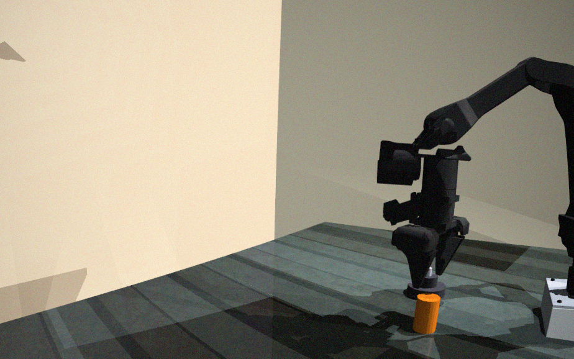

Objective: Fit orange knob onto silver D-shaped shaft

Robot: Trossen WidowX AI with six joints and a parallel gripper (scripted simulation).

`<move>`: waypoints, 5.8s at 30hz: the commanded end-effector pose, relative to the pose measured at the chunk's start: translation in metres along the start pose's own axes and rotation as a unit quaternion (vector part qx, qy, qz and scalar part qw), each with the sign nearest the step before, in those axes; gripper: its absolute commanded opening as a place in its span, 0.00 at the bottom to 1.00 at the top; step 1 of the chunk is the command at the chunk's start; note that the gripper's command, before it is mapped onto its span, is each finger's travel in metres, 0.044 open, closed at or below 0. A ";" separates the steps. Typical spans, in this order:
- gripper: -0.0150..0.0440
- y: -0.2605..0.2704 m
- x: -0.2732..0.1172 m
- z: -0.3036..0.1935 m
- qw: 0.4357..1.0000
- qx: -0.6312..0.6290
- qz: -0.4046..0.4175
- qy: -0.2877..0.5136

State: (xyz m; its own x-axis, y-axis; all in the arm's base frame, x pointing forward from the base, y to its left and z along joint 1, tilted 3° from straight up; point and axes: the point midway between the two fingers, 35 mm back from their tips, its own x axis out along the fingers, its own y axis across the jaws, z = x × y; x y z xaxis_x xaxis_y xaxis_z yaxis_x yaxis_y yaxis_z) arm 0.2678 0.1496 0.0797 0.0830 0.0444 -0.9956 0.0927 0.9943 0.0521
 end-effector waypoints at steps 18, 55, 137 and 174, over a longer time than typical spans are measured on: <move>1.00 -0.002 0.026 -0.003 1.000 0.002 -0.005 0.006; 0.91 -0.004 0.080 -0.005 1.000 0.002 -0.006 0.006; 0.25 -0.028 -0.049 0.029 1.000 0.001 -0.005 0.007; 0.25 -0.136 -0.017 0.070 1.000 0.002 -0.011 0.004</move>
State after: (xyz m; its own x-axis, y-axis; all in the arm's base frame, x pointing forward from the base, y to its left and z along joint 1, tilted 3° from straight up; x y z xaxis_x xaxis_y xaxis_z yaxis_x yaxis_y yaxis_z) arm 0.3217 0.0175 0.1002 0.0791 0.0225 -0.9966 0.1030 0.9942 0.0307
